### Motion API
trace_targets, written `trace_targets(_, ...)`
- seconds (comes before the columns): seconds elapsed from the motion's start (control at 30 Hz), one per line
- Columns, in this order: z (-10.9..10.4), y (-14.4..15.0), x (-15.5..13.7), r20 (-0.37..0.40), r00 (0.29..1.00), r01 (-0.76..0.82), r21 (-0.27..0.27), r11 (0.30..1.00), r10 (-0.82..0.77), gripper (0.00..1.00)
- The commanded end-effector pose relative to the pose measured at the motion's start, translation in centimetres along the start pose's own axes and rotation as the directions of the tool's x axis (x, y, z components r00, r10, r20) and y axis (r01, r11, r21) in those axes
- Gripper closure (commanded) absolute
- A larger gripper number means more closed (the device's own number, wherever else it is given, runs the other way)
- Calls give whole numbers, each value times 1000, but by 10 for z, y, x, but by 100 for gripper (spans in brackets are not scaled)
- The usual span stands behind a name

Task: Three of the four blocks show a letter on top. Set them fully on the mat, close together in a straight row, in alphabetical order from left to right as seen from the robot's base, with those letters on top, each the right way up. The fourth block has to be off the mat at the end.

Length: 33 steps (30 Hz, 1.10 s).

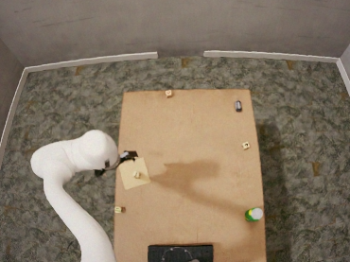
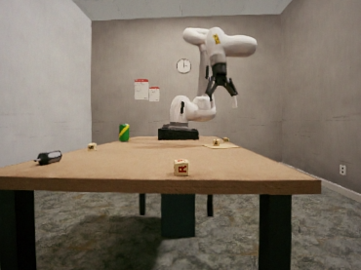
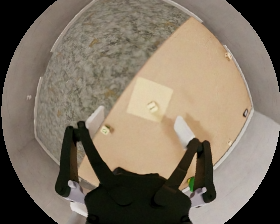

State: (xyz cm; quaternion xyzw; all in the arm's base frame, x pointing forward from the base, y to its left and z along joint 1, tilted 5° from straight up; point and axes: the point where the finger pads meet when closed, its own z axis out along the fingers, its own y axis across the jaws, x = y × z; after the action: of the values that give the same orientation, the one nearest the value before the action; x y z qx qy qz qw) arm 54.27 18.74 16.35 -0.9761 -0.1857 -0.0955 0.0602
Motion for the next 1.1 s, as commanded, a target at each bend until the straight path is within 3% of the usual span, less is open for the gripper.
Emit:
trace_targets(0.0, 29, -44, -27, -62, 995, 74, 23, 997, -72, 0)
trace_targets(0.23, 70, -94, -90, -135, 975, 181, 26, 983, -176, 0)
trace_targets(0.3, 70, -94, -90, -135, 975, 181, 26, 983, -176, 0)
trace_targets(0.53, 96, -120, -148, -188, 949, 258, 9, 966, -252, 0)
trace_targets(1.07, 100, -123, -159, -197, 944, 271, 4, 963, -265, 0)
